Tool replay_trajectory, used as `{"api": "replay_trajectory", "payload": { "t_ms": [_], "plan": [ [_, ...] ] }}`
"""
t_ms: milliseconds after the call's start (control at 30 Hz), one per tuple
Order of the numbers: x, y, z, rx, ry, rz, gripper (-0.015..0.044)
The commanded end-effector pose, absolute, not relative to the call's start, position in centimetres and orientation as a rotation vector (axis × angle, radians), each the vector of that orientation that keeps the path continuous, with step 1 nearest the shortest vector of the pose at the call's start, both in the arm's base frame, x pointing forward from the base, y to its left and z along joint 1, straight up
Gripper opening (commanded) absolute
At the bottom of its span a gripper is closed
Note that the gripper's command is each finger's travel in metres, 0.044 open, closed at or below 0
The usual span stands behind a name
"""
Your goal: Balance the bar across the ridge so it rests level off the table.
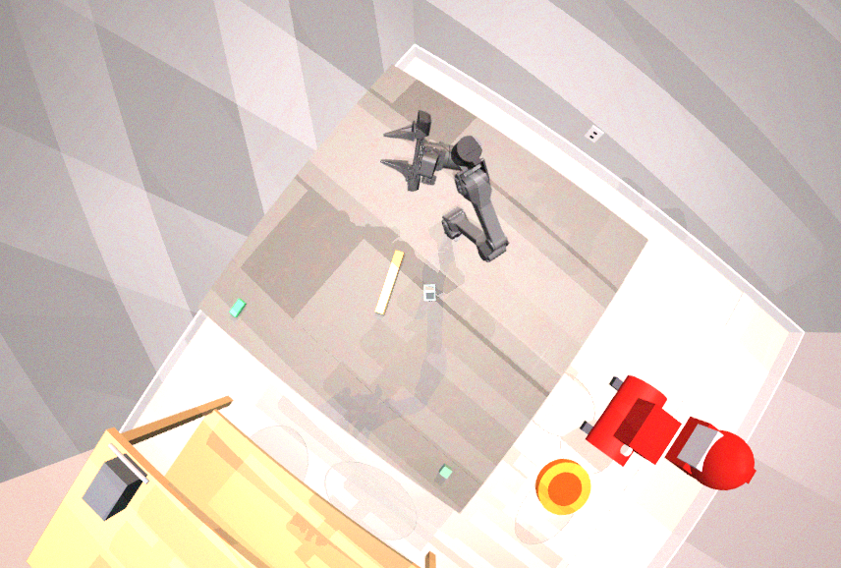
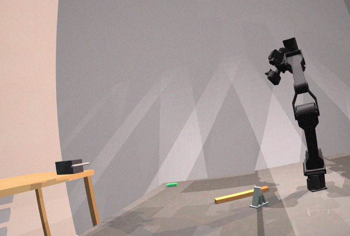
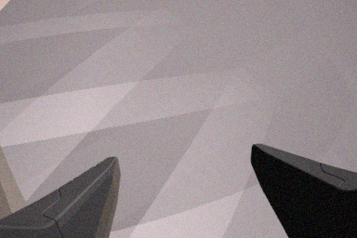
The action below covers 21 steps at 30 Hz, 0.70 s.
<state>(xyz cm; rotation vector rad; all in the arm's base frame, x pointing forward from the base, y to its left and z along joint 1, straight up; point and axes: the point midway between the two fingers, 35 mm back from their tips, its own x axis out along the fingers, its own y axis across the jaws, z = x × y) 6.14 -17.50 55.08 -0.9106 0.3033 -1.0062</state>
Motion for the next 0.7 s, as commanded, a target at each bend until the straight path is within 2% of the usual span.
{"api": "replay_trajectory", "payload": {
  "t_ms": [0,667],
  "plan": [
    [6.2,-19.2,54.0,-0.838,0.295,-0.985,0.0315],
    [9.7,-25.2,47.1,-0.515,0.335,-0.818,0.0315]
  ]
}}
